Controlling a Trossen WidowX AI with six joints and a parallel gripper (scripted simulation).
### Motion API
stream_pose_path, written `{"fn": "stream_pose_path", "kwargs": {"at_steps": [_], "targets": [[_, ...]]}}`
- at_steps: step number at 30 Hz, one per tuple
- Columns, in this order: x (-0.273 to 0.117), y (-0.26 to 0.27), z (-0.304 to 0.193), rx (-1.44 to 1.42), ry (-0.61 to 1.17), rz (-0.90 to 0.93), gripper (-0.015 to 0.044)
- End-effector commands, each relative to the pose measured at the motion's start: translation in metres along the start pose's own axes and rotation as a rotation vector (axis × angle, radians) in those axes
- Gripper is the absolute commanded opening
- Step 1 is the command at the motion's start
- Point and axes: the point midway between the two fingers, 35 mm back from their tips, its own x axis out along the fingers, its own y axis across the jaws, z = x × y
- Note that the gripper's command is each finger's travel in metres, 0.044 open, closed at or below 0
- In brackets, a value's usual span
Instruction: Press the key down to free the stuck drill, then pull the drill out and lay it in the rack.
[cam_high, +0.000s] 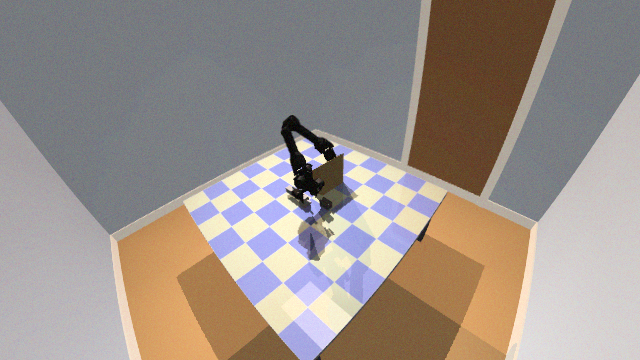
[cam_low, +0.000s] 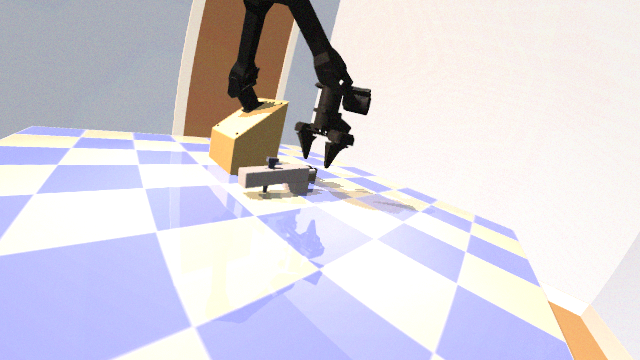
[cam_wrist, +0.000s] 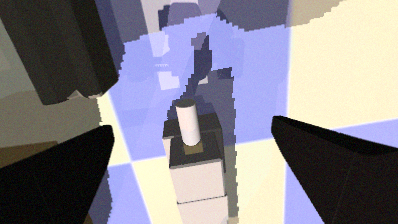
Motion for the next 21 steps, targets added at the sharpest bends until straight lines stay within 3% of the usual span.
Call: {"fn": "stream_pose_path", "kwargs": {"at_steps": [1,21], "targets": [[0.0078,0.0053,0.0101,-0.116,-0.002,0.002,0.0440],[0.0148,0.0046,0.0085,-0.116,-0.003,0.002,0.0440]]}}
